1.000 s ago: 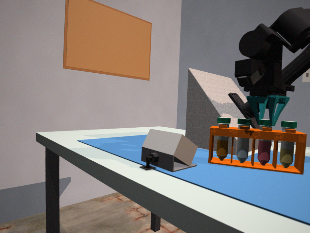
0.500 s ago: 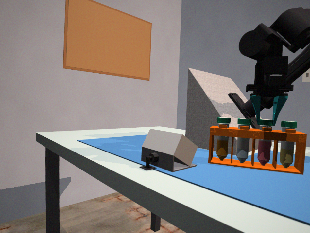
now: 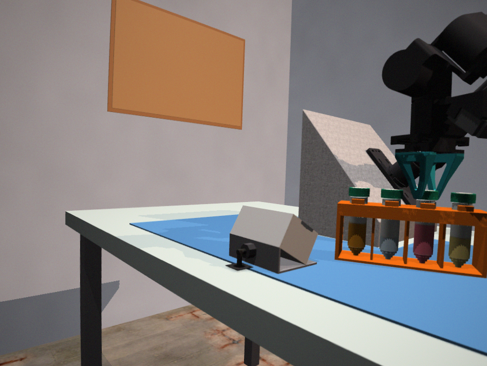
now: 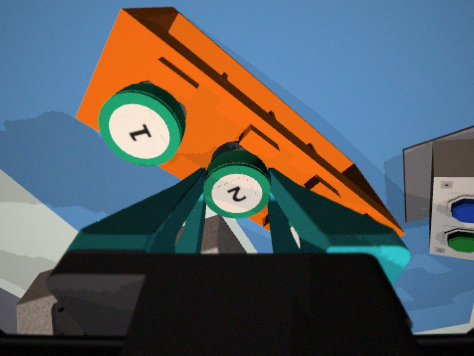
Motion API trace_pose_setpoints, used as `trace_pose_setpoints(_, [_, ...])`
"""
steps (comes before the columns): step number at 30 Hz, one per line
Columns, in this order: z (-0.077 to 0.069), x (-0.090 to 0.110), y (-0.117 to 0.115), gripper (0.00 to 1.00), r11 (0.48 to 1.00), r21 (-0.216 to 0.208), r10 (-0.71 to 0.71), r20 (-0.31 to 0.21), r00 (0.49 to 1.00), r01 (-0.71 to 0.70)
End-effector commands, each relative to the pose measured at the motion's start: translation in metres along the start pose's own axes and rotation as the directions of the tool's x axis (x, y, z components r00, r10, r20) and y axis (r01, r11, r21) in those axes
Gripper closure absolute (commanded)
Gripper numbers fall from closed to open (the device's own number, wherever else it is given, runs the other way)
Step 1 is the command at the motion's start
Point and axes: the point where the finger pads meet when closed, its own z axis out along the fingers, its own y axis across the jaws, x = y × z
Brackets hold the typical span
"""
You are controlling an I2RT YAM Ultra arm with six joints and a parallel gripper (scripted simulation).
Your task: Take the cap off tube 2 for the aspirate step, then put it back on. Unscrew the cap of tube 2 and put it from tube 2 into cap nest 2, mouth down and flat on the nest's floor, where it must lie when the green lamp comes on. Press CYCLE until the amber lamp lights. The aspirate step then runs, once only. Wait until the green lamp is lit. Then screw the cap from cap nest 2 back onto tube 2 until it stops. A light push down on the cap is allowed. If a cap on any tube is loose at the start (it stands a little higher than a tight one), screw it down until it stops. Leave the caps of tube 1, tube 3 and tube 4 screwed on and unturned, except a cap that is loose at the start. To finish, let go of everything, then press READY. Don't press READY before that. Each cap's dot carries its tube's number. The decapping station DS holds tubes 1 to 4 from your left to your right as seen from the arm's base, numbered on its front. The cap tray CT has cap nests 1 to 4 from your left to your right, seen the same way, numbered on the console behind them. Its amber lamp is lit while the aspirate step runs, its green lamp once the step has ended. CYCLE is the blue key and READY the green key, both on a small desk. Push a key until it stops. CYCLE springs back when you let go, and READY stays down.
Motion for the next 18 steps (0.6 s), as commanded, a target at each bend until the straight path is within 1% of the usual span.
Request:
trace_pose_setpoints(1, [-0.0019, -0.0017, -0.0032, 1.00, 0.976, 0.015, -0.218, 0.003, 0.976, 0.217])
trace_pose_setpoints(4, [-0.0020, -0.0017, -0.0032, 1.00, 0.932, 0.015, -0.361, 0.001, 0.933, 0.361])
trace_pose_setpoints(8, [-0.0021, -0.0017, -0.0032, 1.00, 0.847, 0.015, -0.531, -0.002, 0.847, 0.531])
trace_pose_setpoints(18, [-0.0021, -0.0017, -0.0032, 1.00, 0.847, 0.015, -0.531, -0.002, 0.847, 0.531])
